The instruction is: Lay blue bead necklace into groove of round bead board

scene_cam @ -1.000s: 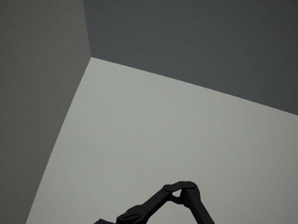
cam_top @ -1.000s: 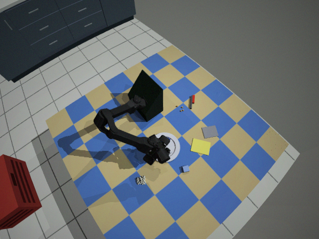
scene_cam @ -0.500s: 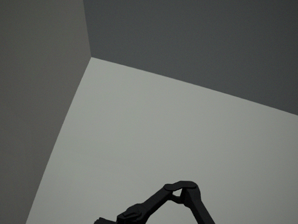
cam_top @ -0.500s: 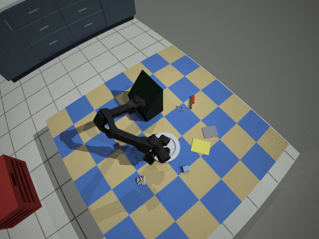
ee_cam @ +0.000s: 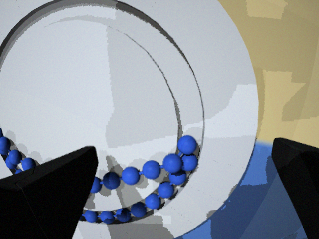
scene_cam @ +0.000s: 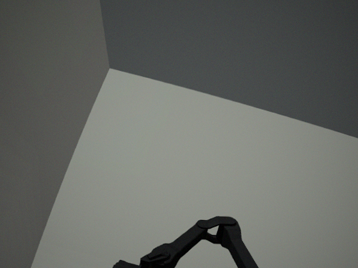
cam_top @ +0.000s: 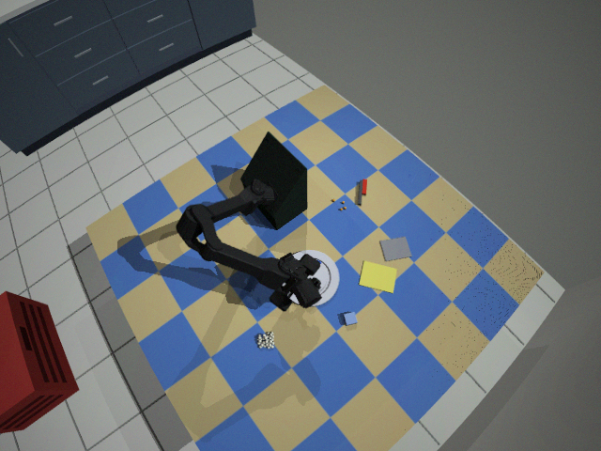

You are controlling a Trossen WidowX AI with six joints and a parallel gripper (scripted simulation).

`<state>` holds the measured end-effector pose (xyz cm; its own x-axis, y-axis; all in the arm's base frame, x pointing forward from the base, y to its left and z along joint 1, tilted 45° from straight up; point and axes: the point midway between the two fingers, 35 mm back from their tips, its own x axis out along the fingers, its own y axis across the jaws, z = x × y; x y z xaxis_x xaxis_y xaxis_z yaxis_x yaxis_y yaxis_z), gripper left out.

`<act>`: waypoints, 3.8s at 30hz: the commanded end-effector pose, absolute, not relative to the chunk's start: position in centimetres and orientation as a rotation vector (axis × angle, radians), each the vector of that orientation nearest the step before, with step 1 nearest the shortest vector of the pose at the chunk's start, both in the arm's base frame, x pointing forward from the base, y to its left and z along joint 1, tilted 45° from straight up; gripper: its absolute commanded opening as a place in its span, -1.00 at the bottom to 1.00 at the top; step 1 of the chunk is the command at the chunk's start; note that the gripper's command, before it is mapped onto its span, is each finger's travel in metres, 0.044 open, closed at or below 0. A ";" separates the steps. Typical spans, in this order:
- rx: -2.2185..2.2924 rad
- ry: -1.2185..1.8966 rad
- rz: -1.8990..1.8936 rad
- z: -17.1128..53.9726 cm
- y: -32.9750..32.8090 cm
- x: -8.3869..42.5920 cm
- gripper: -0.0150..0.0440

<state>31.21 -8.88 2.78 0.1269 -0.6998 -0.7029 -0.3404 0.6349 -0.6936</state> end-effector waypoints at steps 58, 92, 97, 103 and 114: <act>0.525 0.658 -1.311 3.9 -5.8 29.1 -0.08; 0.530 0.652 -1.315 1.4 -8.5 29.6 -0.35; 0.530 0.652 -1.315 1.4 -8.5 29.6 -0.49; 0.530 0.652 -1.315 1.4 -8.5 29.6 -0.49; 0.530 0.652 -1.315 1.4 -8.5 29.6 -0.49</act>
